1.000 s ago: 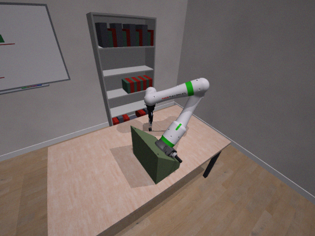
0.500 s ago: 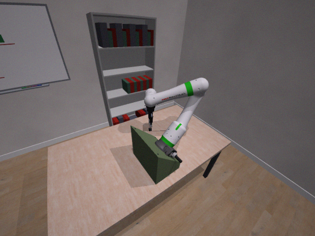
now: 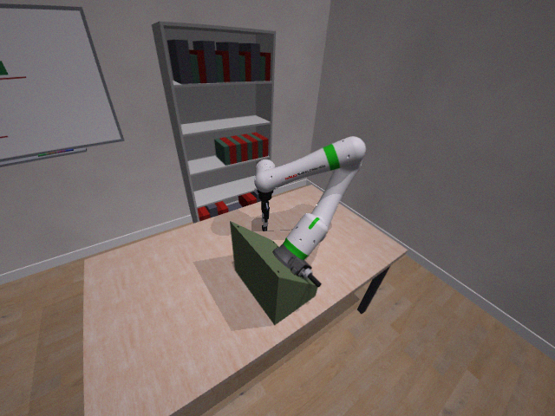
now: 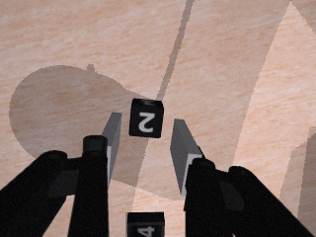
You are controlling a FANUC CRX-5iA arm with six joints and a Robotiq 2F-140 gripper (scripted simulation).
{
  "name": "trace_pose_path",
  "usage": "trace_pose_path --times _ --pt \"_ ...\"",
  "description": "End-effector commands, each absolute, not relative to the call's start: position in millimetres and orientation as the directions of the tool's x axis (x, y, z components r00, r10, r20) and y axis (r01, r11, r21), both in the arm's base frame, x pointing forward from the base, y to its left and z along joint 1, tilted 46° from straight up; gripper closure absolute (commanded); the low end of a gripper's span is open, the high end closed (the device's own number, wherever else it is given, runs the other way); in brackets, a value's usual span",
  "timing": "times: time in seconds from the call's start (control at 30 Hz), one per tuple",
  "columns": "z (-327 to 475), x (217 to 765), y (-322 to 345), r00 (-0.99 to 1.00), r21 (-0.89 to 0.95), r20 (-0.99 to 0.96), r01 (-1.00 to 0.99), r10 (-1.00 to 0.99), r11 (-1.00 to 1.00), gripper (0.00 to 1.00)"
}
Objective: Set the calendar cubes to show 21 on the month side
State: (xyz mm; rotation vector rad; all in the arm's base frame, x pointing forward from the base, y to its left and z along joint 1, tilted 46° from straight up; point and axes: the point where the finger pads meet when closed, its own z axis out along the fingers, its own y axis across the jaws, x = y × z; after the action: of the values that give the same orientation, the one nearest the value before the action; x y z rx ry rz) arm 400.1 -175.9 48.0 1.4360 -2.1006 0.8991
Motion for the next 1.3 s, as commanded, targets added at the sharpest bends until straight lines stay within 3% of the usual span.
trace_pose_path --times 0.0,1.27 --pt "45.0 400.4 -178.8 -0.365 -0.266 0.671 -0.931 -0.646 0.249 0.72" --pt "36.8 400.3 -187.0 -0.365 -0.266 0.671 -0.931 -0.646 0.249 0.72"
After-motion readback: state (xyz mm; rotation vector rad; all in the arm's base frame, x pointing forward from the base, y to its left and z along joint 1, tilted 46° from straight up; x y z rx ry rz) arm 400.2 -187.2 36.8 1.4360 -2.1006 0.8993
